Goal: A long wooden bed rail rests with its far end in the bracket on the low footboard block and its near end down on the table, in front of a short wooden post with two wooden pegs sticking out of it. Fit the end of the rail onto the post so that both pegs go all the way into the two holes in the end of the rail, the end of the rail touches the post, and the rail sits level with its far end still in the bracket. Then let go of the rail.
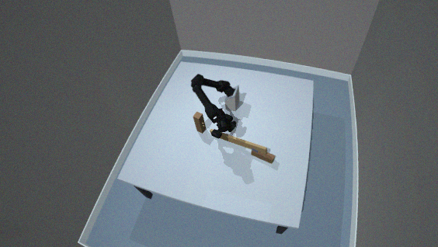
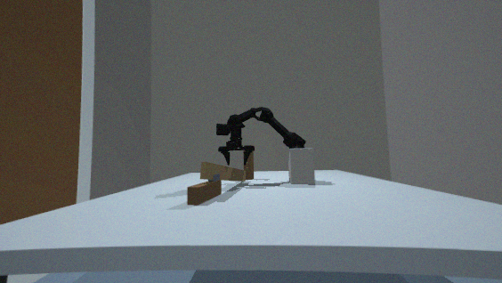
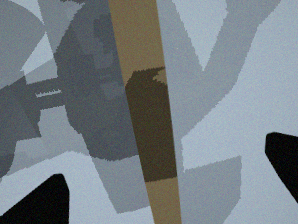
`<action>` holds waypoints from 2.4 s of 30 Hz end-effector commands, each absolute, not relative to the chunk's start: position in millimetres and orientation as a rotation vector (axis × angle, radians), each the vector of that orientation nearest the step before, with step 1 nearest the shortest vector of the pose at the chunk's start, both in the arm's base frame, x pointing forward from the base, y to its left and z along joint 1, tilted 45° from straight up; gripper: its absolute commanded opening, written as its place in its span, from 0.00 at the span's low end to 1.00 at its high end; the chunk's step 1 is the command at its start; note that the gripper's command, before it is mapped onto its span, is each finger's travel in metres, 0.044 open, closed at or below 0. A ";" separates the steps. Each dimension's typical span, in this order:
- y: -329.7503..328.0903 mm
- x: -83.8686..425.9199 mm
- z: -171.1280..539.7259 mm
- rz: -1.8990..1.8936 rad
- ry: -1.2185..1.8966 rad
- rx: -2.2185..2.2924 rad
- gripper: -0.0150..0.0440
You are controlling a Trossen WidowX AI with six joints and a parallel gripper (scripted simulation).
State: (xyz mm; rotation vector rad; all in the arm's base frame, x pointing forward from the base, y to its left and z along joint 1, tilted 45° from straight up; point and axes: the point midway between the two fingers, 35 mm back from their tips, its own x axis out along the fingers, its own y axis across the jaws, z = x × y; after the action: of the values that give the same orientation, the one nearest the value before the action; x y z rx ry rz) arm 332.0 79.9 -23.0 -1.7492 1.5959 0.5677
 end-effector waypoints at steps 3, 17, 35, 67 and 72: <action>78.9 329.9 -26.0 0.588 1.602 -1.767 1.00; 63.9 334.5 -42.7 0.589 1.602 -1.767 1.00; 43.8 338.2 -63.1 0.587 1.602 -1.768 1.00; 31.7 339.2 -74.2 0.585 1.604 -1.770 0.28; 31.7 339.2 -74.2 0.585 1.604 -1.770 0.25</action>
State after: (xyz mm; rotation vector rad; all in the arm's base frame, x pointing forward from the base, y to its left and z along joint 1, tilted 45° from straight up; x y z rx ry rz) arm 339.3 32.4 -74.3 -1.7655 1.6022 0.5877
